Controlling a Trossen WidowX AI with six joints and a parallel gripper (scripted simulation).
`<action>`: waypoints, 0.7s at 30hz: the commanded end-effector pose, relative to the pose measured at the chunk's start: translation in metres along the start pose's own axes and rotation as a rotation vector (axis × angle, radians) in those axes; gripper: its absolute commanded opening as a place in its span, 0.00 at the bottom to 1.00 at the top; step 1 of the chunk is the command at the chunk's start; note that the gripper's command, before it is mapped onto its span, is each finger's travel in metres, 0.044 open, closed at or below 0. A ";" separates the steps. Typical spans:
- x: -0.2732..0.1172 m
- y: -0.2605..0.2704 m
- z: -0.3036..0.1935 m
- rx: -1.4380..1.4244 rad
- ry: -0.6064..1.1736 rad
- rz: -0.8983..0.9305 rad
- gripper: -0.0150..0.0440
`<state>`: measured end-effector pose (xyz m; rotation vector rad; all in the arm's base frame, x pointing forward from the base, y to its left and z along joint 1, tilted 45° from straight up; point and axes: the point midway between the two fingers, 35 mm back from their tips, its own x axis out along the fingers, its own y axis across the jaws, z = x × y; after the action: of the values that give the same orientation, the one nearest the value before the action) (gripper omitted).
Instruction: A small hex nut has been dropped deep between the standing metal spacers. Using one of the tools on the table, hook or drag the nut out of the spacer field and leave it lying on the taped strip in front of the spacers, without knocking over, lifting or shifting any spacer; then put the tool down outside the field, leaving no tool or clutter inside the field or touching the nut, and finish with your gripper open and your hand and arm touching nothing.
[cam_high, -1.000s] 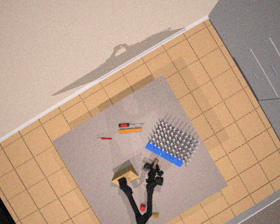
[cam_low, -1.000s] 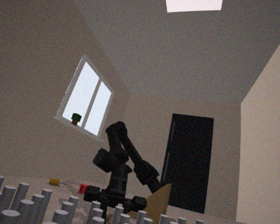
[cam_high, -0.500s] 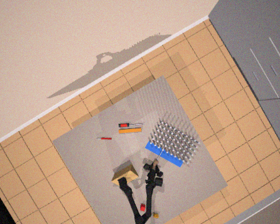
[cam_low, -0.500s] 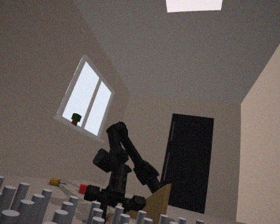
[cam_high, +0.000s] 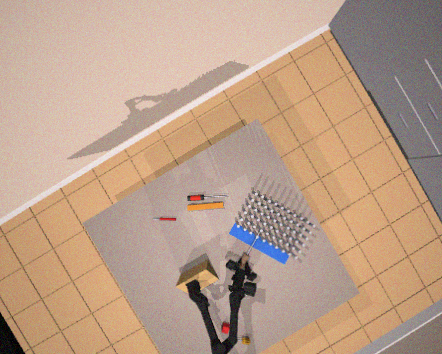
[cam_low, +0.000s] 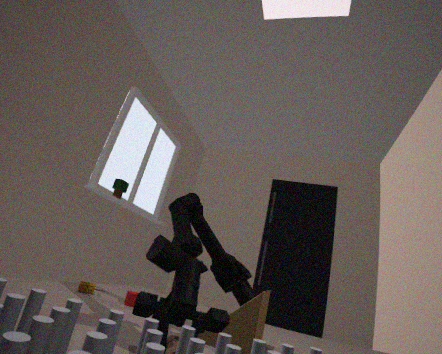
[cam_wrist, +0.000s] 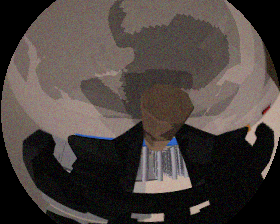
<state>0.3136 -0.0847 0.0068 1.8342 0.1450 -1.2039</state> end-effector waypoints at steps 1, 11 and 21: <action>-0.002 -0.001 0.002 -0.006 0.002 -0.003 0.25; -0.005 -0.001 0.007 -0.006 0.001 -0.003 0.25; -0.008 -0.001 0.012 -0.007 0.001 -0.003 0.25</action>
<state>0.3035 -0.0896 0.0108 1.8335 0.1454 -1.2047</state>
